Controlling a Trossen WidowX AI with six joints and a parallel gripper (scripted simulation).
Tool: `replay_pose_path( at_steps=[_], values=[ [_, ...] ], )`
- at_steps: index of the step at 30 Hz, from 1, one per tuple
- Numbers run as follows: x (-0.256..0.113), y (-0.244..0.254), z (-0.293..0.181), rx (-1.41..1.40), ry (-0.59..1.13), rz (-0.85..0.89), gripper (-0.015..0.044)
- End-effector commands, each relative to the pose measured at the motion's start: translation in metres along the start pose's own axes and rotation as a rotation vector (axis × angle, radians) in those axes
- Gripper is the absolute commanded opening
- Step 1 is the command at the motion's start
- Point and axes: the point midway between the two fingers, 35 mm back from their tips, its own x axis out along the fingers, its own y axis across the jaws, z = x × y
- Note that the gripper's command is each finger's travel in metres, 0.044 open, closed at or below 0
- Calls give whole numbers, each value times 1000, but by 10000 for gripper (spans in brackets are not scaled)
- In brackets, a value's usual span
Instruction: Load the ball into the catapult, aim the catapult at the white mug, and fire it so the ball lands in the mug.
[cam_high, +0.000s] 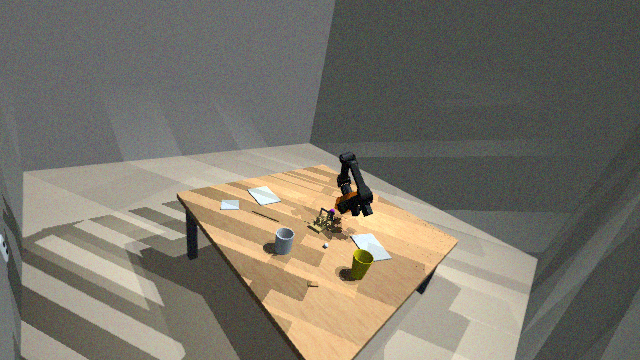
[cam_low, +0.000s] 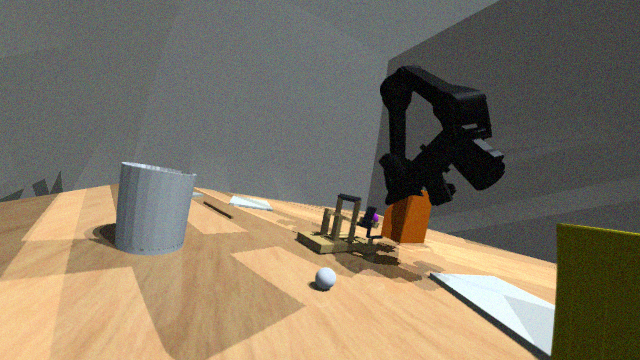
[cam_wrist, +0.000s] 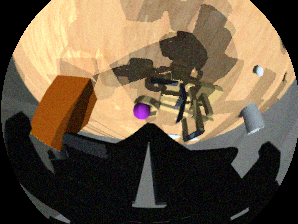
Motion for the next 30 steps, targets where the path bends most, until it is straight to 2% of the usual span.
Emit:
replay_pose_path(
  at_steps=[1,30],
  values=[
    [6,-1,5,-9,6,-1,0],
    [40,2,39,-37,44,5,0]
  ],
)
